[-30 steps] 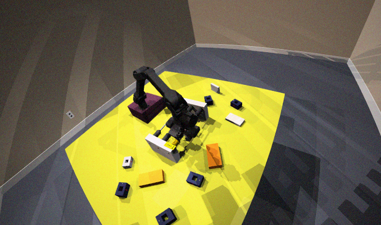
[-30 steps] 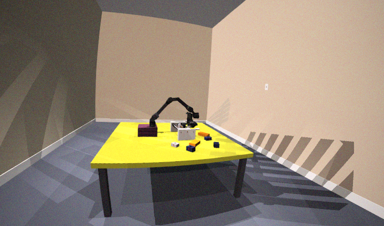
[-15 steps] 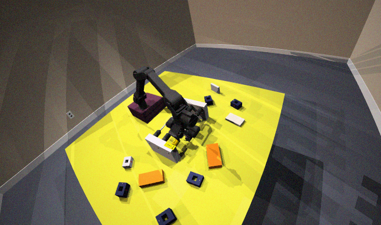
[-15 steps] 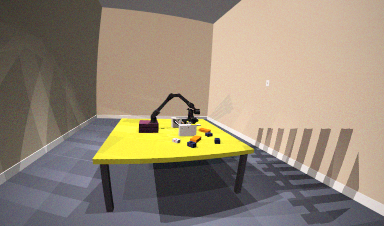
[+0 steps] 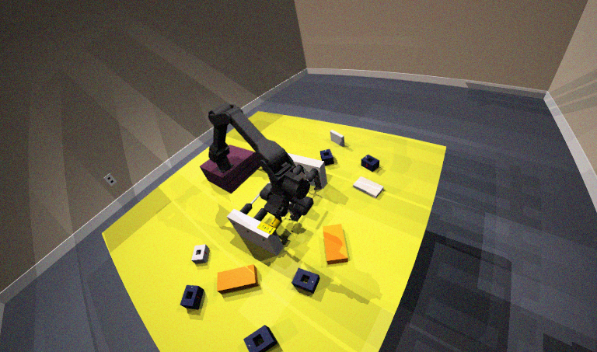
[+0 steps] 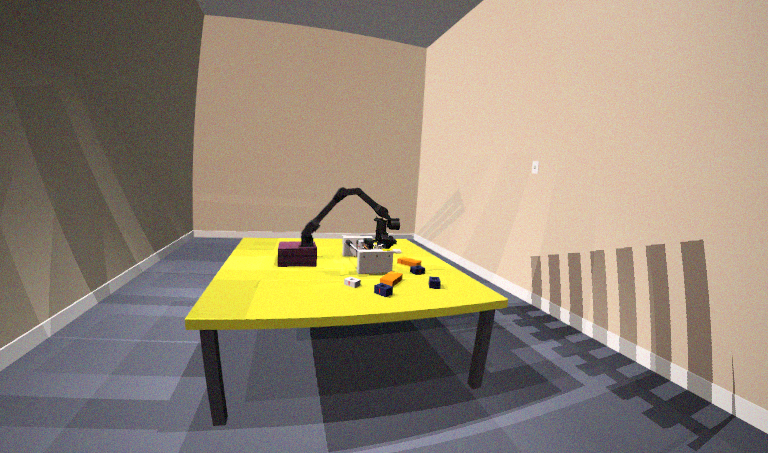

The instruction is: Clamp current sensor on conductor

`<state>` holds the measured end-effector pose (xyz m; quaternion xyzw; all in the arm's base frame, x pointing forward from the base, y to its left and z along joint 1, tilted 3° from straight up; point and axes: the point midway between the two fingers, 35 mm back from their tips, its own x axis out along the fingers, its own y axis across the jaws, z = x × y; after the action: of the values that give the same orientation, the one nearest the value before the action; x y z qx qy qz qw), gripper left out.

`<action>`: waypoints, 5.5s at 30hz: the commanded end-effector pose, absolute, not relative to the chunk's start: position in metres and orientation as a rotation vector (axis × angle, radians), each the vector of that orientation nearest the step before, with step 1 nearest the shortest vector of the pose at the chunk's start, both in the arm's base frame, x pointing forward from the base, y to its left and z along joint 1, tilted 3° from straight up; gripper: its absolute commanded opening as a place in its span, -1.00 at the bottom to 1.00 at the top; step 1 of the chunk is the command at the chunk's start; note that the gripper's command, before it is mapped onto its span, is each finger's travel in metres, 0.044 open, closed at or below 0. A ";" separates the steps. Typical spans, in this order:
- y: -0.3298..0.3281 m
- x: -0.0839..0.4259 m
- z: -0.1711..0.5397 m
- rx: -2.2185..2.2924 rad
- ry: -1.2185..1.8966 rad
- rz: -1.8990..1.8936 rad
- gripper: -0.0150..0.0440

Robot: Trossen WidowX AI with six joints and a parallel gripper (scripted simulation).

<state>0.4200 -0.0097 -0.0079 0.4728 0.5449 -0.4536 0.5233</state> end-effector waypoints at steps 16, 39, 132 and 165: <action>-0.010 0.420 -0.008 1.132 1.305 -1.086 -0.49; -0.010 0.420 -0.008 1.132 1.305 -1.086 -0.49; -0.009 0.426 -0.006 1.283 1.089 -0.866 1.00; -0.007 0.442 0.000 1.323 1.022 -0.795 1.00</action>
<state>0.4347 -0.0084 -0.0036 0.5651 0.4479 -0.3522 0.5966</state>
